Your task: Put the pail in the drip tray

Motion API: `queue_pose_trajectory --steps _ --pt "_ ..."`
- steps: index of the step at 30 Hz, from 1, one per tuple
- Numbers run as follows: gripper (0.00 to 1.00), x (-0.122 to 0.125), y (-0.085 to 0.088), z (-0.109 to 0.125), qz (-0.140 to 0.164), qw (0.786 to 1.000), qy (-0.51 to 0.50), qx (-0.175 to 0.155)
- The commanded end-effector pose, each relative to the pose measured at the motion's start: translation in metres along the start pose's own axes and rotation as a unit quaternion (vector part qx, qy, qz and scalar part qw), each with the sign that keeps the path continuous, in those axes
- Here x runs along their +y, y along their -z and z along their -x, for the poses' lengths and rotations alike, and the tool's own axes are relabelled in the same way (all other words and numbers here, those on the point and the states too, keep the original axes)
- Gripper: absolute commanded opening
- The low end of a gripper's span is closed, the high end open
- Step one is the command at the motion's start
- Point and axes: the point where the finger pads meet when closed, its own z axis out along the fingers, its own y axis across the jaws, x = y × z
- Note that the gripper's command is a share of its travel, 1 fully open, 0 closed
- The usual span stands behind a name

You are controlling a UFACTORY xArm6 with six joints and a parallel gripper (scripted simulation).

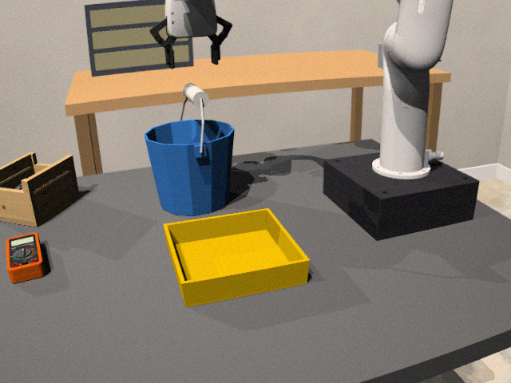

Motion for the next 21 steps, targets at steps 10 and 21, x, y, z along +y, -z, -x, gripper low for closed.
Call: queue_pose_trajectory --steps 10,21 --pt "1.00 0.001 -0.022 0.001 0.003 1.000 0.000 -0.001" --pt "1.00 0.002 -0.048 0.001 0.003 1.000 0.000 -0.001"
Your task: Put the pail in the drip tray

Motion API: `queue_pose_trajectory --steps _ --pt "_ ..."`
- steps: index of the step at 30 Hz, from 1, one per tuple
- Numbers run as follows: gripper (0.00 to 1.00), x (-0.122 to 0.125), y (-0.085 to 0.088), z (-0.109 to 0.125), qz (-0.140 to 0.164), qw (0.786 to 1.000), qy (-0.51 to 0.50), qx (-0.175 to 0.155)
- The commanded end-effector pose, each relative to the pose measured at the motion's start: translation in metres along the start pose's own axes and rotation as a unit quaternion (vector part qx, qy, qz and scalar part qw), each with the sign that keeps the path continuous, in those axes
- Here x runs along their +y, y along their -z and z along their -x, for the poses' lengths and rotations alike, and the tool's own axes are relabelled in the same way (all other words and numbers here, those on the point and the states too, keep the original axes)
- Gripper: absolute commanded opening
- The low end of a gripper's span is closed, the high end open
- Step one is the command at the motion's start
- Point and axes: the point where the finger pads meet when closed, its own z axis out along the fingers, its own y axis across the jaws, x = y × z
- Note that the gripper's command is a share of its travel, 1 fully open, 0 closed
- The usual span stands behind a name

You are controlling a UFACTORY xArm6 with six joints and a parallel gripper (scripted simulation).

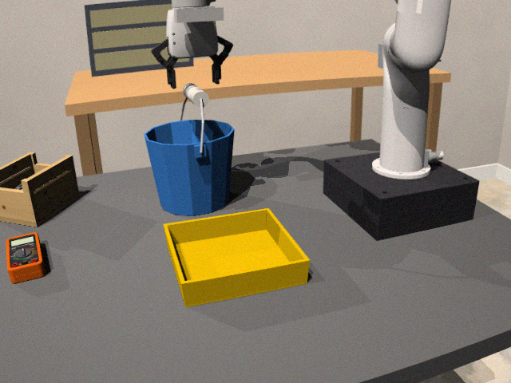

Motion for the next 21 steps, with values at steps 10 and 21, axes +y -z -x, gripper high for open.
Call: queue_pose_trajectory --steps 10,21 --pt "1.00 0.002 -0.021 0.001 0.003 1.000 0.000 -0.001" --pt "1.00 0.002 -0.027 0.001 0.003 1.000 0.000 -0.001"
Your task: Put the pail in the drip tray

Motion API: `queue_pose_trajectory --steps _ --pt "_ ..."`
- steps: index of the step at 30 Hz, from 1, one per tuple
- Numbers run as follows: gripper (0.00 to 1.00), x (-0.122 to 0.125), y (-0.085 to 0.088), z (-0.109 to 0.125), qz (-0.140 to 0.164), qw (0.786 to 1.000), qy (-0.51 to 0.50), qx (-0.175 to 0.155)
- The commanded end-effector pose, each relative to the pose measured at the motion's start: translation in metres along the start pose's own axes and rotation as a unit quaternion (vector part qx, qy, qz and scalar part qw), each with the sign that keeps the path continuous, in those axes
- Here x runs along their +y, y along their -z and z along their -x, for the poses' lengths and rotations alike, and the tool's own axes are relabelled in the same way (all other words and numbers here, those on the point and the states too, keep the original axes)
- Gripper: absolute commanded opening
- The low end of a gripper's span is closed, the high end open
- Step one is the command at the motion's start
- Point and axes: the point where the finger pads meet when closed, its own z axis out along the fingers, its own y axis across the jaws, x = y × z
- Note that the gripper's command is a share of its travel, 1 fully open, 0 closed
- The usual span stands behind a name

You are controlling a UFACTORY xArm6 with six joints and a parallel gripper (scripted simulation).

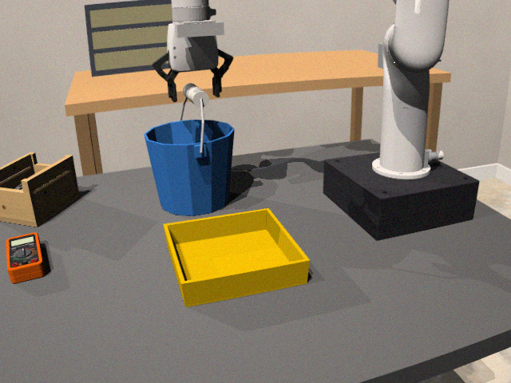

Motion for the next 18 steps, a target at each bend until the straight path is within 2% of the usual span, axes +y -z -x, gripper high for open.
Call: queue_pose_trajectory --steps 1,16,17,18 --pt "1.00 0.0015 0.0007 0.0008 0.003 1.000 0.000 -0.001" --pt "1.00 0.0015 0.0005 0.0008 0.003 1.000 0.000 -0.001" --pt "0.00 0.0015 0.0005 0.0008 0.003 1.000 0.000 -0.001" --pt "0.00 0.0015 0.0005 0.0008 0.003 1.000 0.000 -0.001"
